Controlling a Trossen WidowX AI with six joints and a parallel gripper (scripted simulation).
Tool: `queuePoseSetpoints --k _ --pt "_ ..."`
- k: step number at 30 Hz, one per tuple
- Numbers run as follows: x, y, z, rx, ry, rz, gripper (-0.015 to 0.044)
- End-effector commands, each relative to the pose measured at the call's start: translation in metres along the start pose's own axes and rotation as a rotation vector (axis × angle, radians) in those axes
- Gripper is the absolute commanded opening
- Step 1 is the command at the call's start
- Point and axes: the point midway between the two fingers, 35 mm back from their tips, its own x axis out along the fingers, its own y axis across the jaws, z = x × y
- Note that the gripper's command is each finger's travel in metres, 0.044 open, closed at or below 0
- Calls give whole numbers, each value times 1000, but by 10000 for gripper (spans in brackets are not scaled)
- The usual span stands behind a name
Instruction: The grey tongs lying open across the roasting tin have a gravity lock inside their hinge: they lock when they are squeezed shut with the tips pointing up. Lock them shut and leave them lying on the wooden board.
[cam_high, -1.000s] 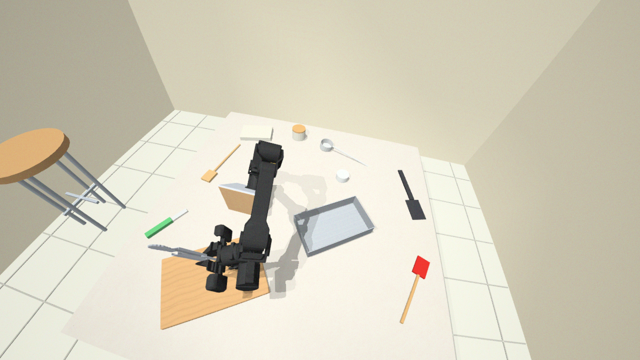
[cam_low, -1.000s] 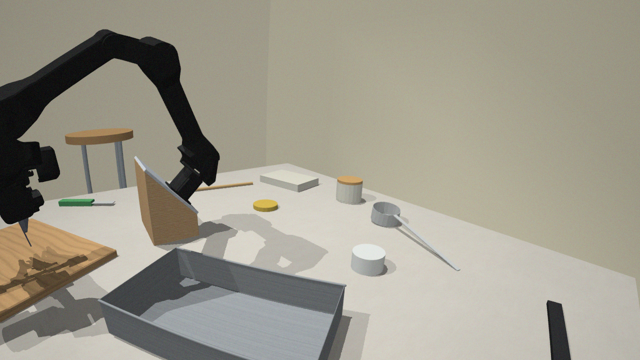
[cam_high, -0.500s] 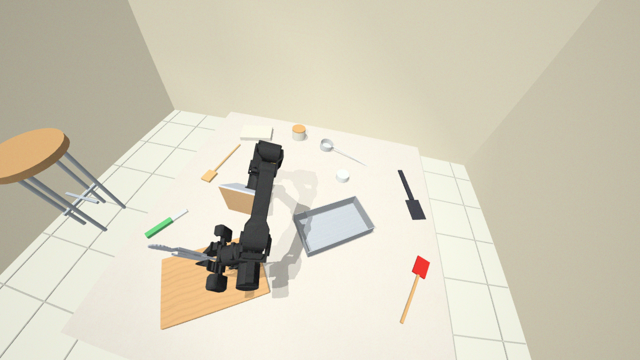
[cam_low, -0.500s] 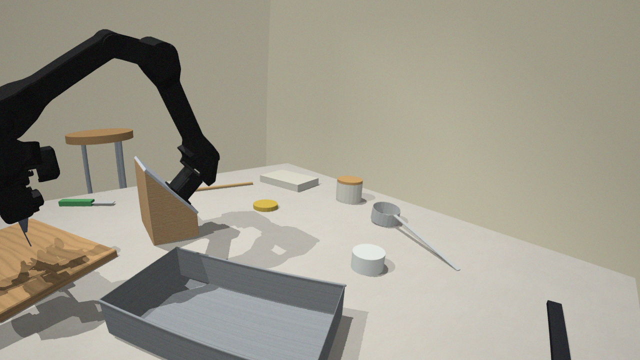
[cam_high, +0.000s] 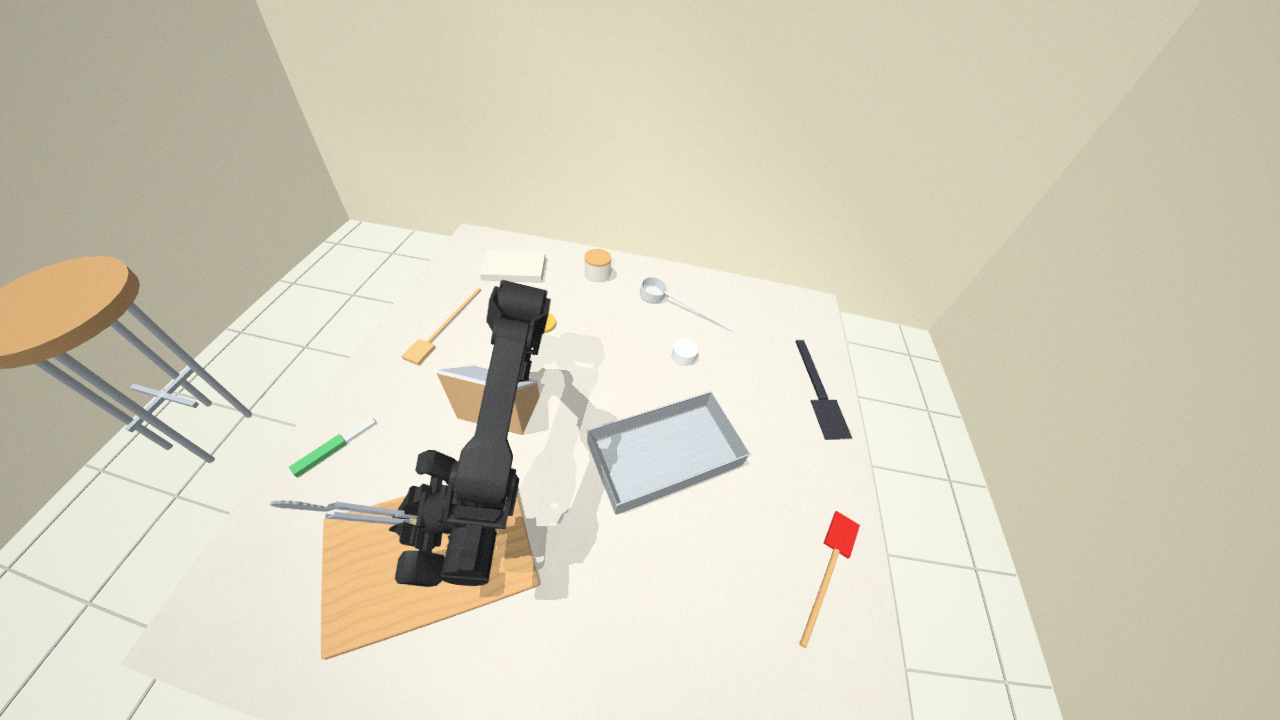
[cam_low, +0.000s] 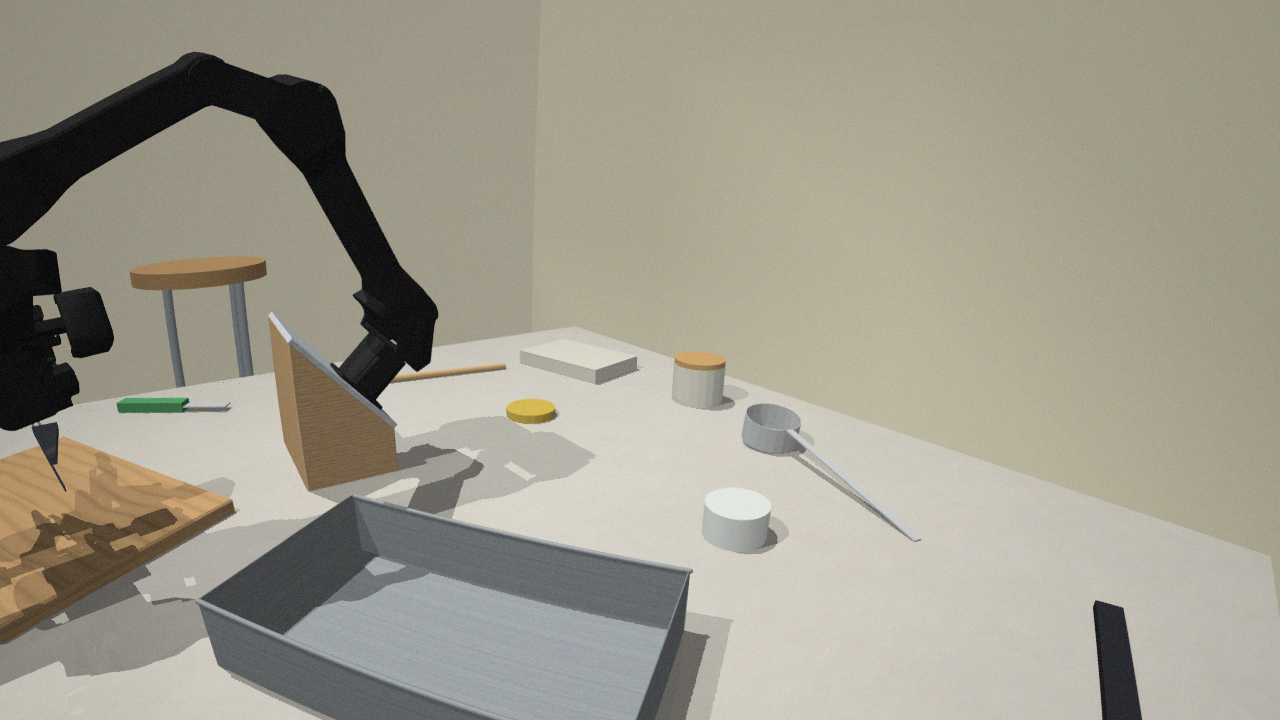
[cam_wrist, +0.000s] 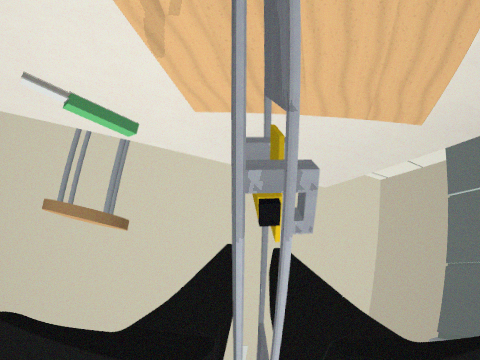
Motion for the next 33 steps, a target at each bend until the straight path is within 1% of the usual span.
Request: queuePoseSetpoints --k 1,13,25,27,33 --pt "5 -4 -5 0 -136 3 -150" --pt "14 -4 -11 -14 -541 9 -150" --pt "12 1 -26 6 -941 -47 -150" --pt "11 2 -29 11 -983 -57 -150" --pt "11 2 -29 12 -989 -59 -150"
